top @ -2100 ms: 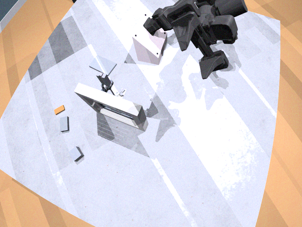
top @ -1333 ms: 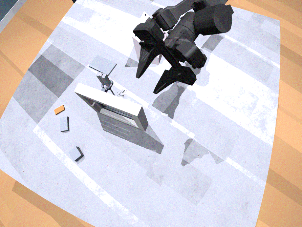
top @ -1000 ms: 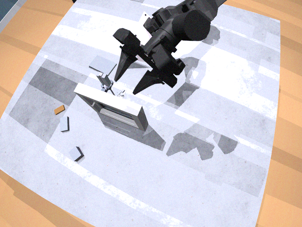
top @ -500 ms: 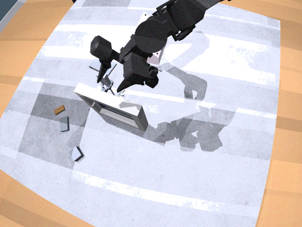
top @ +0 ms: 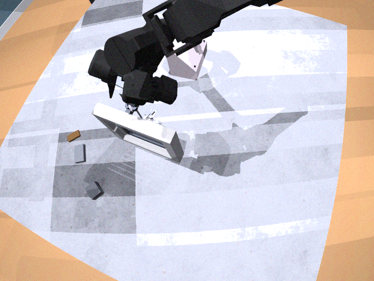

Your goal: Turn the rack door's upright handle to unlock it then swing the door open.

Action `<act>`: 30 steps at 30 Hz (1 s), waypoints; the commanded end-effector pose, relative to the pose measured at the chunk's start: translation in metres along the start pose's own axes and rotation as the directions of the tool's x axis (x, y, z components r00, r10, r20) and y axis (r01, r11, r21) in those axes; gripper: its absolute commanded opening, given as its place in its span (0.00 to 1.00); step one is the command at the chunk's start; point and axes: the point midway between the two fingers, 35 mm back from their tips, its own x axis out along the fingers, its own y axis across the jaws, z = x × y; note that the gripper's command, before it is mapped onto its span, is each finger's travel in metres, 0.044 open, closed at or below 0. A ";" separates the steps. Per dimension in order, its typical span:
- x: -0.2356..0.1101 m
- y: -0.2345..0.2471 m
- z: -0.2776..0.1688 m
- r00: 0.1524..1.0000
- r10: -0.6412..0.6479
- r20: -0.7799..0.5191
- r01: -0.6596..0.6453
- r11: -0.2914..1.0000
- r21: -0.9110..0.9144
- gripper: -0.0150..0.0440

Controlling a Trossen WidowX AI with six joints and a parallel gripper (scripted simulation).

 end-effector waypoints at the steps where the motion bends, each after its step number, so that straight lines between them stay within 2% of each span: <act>1: 0.007 -0.006 -0.008 0.997 0.058 -0.049 -0.057 0.998 0.029 0.74; 16: 0.026 -0.018 -0.040 0.925 0.330 -0.190 -0.291 0.935 0.204 0.74; 30: 0.034 -0.028 -0.062 0.792 0.577 -0.197 -0.472 0.785 0.402 0.74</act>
